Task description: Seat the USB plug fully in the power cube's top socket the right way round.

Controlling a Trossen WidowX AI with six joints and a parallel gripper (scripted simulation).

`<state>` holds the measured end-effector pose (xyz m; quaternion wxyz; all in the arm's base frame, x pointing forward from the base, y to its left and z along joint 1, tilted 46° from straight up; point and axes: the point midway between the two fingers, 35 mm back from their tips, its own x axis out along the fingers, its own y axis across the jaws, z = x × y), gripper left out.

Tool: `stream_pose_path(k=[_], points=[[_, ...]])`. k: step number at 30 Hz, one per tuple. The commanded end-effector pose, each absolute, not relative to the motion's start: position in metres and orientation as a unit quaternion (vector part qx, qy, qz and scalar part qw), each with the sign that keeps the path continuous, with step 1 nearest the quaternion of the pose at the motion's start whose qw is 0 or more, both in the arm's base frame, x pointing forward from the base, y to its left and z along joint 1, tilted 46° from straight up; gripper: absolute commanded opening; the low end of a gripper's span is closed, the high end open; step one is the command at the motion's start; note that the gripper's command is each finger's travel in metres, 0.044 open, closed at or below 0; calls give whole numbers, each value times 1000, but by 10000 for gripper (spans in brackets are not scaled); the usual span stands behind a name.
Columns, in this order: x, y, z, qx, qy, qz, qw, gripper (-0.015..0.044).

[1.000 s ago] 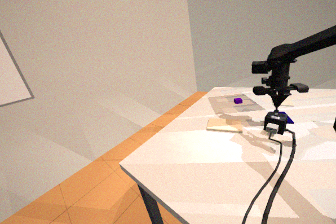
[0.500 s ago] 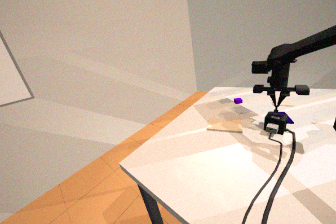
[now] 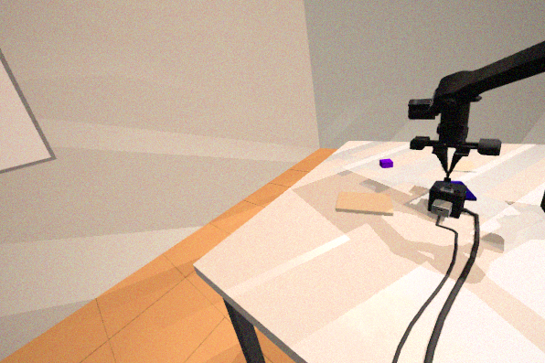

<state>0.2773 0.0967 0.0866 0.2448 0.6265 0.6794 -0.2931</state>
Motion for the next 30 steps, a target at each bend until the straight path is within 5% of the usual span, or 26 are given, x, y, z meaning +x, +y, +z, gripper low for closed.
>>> stream_pose_path(k=[1, 30], points=[[277, 97, 86, 627, 679, -295, 244, 0], [277, 97, 82, 628, 678, -296, 242, 0]])
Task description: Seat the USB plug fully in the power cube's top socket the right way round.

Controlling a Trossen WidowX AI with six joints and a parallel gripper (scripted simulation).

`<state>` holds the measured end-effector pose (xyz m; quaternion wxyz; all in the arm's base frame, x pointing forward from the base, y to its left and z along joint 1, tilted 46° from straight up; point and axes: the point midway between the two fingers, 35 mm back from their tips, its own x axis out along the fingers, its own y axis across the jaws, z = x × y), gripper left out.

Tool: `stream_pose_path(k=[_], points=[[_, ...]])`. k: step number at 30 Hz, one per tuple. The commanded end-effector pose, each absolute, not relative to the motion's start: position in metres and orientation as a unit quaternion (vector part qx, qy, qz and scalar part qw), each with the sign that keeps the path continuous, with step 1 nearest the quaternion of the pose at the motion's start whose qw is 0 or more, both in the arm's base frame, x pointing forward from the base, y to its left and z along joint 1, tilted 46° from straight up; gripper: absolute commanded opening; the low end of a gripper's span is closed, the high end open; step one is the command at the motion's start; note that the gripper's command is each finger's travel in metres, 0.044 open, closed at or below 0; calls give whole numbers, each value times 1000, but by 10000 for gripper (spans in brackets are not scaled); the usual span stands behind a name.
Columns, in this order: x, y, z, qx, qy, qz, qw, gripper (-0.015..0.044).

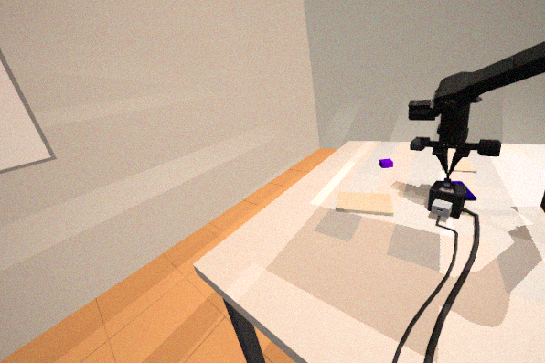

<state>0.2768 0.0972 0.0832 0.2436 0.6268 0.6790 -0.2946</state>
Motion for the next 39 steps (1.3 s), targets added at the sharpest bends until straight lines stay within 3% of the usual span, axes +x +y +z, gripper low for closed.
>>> stream_pose_path(k=[1, 39], points=[[277, 97, 82, 628, 678, -296, 242, 0], [276, 98, 77, 629, 676, -300, 238, 0]])
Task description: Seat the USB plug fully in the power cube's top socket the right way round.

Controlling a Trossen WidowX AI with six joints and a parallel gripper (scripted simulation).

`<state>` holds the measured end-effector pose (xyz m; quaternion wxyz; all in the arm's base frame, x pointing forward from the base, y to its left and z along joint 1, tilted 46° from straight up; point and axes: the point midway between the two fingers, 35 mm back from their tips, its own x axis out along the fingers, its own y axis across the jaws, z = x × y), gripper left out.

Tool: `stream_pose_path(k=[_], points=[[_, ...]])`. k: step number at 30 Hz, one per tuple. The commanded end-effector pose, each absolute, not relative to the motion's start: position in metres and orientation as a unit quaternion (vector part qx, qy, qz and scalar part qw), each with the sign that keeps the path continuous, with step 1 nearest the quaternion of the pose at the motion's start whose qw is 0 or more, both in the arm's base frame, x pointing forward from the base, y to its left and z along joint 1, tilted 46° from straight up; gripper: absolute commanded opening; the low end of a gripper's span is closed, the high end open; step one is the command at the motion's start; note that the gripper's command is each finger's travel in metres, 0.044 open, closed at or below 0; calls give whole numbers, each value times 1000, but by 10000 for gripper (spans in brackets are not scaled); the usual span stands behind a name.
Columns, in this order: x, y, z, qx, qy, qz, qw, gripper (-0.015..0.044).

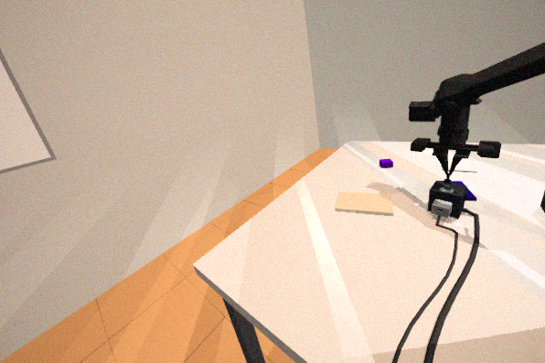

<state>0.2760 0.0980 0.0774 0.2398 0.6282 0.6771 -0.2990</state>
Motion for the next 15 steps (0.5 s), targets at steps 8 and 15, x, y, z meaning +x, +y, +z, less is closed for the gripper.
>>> stream_pose_path(k=[8, 15], points=[[276, 98, 76, 629, 676, -301, 237, 0], [276, 99, 75, 630, 675, -302, 236, 0]])
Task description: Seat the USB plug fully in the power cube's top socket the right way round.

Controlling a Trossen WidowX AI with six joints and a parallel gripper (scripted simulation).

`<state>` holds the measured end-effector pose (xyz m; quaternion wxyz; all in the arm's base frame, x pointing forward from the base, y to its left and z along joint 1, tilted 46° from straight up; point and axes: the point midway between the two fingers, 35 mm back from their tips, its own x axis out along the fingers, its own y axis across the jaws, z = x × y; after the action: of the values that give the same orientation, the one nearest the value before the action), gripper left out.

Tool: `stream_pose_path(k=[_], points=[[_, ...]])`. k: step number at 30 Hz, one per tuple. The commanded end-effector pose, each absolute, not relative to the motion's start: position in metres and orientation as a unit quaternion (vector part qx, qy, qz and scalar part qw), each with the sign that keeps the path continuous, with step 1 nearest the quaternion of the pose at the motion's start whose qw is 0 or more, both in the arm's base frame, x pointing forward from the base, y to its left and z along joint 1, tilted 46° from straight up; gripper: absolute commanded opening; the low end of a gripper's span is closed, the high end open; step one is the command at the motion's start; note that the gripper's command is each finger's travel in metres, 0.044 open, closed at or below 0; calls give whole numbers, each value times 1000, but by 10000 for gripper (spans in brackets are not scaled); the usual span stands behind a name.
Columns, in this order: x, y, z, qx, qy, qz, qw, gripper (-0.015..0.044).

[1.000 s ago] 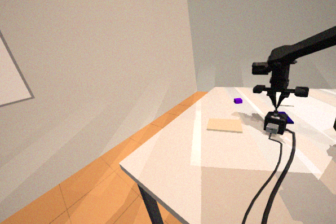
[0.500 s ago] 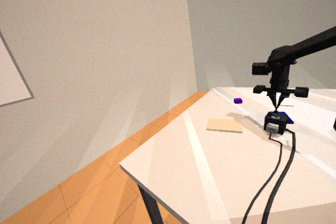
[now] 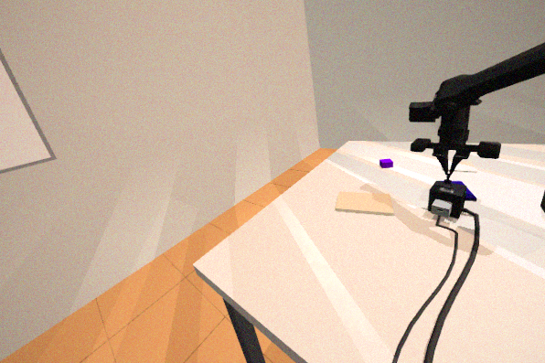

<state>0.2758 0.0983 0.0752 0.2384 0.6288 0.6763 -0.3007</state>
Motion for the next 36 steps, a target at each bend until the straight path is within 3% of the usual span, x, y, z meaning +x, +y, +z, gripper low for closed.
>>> stream_pose_path(k=[1, 36], points=[[276, 99, 74, 630, 675, -302, 236, 0], [275, 100, 70, 631, 674, -305, 233, 0]])
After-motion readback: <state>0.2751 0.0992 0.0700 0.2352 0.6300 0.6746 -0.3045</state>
